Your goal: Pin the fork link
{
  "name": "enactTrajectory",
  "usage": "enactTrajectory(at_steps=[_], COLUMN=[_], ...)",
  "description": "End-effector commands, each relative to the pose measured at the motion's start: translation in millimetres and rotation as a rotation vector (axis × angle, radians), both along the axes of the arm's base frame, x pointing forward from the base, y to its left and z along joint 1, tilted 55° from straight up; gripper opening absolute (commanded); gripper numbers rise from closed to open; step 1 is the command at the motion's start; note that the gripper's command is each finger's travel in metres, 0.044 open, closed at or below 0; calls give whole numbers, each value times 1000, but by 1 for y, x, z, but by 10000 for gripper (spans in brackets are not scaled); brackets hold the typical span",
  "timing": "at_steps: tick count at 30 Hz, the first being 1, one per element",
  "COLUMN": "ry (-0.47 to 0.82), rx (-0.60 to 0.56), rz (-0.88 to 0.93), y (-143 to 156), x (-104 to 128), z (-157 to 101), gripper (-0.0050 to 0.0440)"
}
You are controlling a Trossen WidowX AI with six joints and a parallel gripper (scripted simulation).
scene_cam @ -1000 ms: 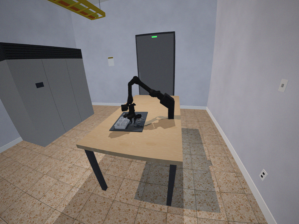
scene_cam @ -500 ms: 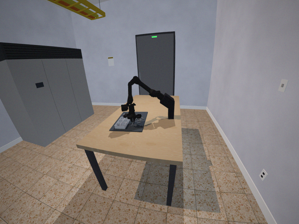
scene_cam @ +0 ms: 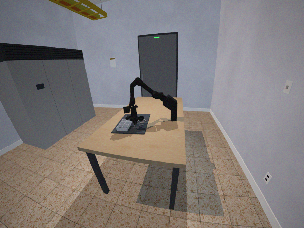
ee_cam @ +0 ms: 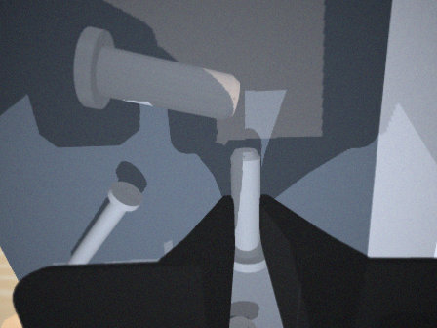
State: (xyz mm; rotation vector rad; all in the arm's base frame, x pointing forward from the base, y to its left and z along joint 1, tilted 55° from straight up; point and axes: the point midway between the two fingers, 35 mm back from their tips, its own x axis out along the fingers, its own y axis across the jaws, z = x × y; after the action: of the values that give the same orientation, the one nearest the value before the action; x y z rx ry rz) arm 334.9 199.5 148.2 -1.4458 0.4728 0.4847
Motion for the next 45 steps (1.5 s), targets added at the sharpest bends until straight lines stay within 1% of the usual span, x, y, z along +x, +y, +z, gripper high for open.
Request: enactTrajectory(at_steps=[1,24,28,45], ry=[-9,-13,-21,-19], rx=[9,13,21,19], rz=[2,2,1,-1], y=[1,1,1,0], x=[1,0,-2,-13], z=[5,7,12,18], gripper=[-50,-50,-50,-50])
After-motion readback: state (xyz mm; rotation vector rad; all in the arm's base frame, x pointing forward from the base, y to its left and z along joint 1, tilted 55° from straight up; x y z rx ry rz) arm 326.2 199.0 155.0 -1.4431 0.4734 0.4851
